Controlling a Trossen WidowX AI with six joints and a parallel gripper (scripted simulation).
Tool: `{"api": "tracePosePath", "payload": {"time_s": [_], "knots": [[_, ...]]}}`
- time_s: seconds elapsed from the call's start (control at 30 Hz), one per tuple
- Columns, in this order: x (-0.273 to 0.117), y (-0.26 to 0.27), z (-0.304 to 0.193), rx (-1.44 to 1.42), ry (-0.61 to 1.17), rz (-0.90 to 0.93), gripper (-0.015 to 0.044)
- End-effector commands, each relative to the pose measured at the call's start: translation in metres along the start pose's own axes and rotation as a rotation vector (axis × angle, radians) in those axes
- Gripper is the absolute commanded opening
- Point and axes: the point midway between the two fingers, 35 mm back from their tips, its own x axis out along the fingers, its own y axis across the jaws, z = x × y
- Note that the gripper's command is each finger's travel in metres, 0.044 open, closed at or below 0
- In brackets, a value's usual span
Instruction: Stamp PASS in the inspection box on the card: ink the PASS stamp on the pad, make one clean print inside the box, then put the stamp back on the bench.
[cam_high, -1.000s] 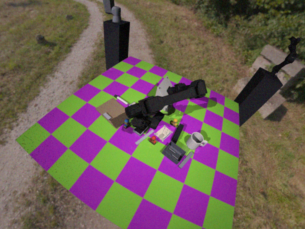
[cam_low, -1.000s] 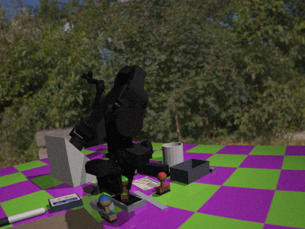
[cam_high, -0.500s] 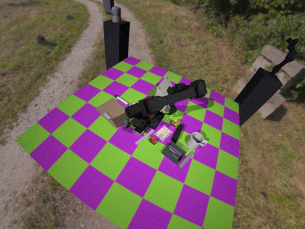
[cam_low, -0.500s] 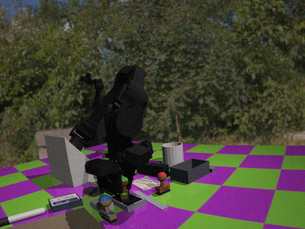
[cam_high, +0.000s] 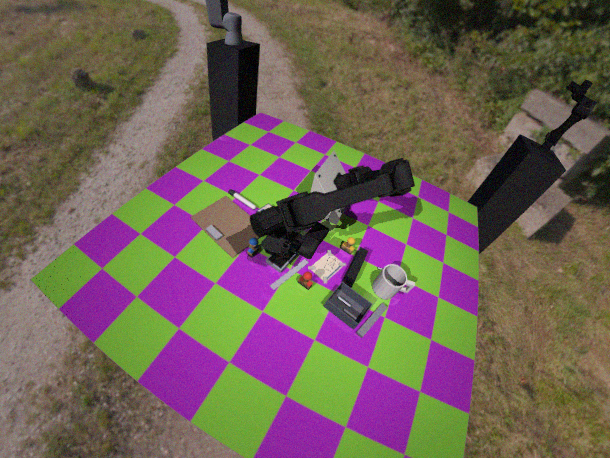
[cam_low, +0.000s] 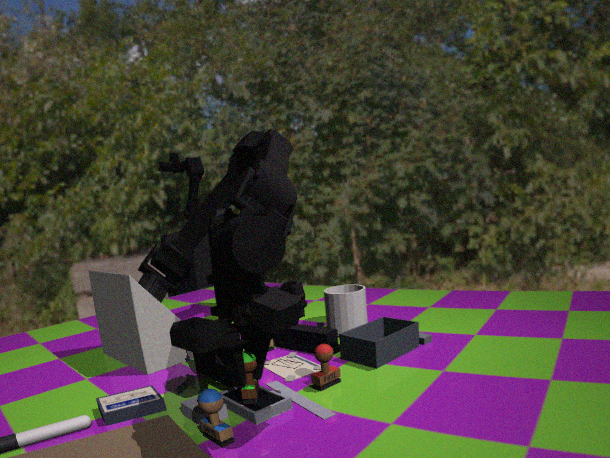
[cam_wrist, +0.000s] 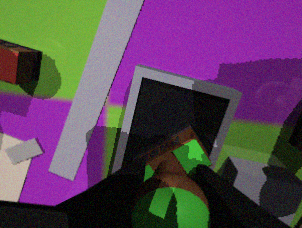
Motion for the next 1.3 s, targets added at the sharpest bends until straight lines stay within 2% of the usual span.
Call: {"api": "tracePosePath", "payload": {"time_s": [0.0, 1.27], "knots": [[0.0027, 0.001, 0.0004, 0.002, 0.001, 0.004, 0.0], [-0.0005, 0.0009, 0.0005, 0.002, 0.001, 0.004, 0.0]]}}
